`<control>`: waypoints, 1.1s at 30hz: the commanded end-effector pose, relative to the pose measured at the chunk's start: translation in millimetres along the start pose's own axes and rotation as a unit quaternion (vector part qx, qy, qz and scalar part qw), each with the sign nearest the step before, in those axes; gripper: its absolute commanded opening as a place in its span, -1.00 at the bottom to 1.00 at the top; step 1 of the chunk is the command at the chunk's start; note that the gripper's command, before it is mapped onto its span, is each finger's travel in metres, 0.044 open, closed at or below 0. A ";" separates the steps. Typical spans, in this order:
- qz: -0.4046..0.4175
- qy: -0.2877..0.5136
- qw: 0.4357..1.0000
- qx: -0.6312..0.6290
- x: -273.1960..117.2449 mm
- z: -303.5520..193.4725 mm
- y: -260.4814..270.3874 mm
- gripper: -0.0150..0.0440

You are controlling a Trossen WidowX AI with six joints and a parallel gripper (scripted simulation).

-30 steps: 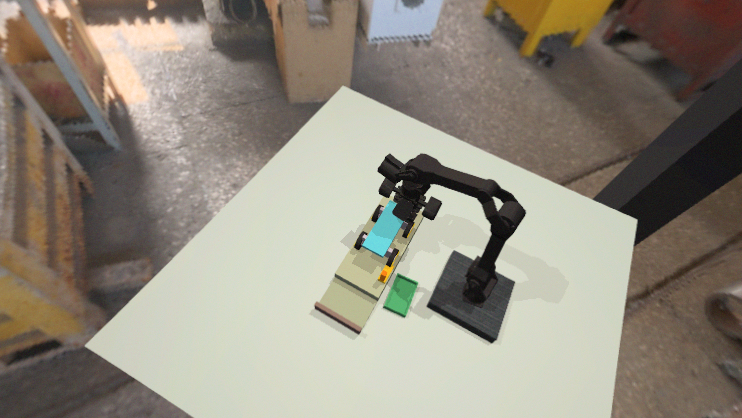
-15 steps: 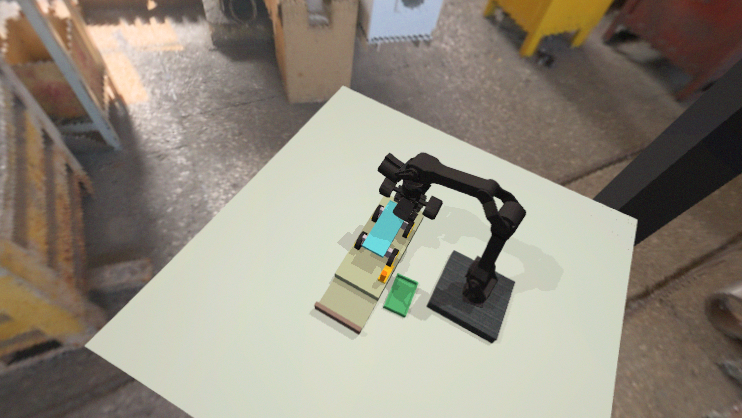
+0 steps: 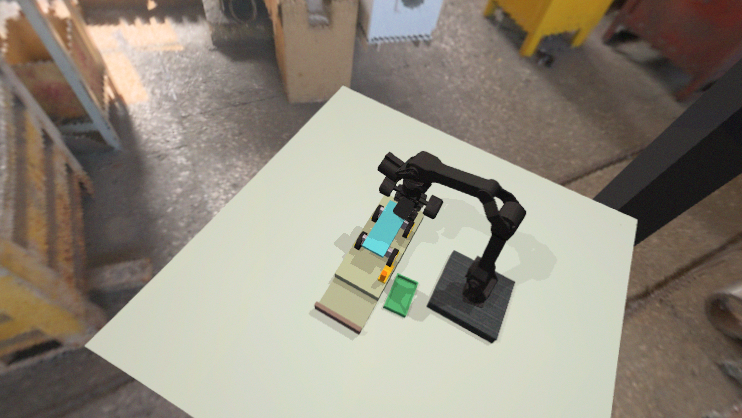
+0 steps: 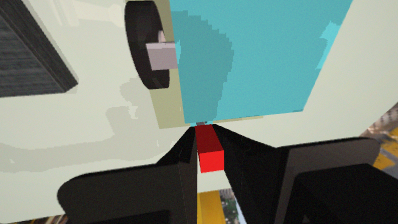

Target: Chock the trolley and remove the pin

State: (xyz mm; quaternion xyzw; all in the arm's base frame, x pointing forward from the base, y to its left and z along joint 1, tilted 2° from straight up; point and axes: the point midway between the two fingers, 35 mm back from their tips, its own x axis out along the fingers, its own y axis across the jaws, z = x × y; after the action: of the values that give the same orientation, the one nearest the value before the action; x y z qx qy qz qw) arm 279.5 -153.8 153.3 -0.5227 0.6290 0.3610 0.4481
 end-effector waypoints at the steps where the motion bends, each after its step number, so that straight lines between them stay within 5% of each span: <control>1: -0.003 0.002 1.000 0.002 -5.3 -1.3 -0.1 -0.49; 33: -0.003 0.002 1.000 0.002 -21.3 -2.9 0.4 -0.49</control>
State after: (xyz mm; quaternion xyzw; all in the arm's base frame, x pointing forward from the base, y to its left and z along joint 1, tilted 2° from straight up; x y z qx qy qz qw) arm 279.0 -148.8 169.7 -0.5224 0.6281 0.3620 0.4489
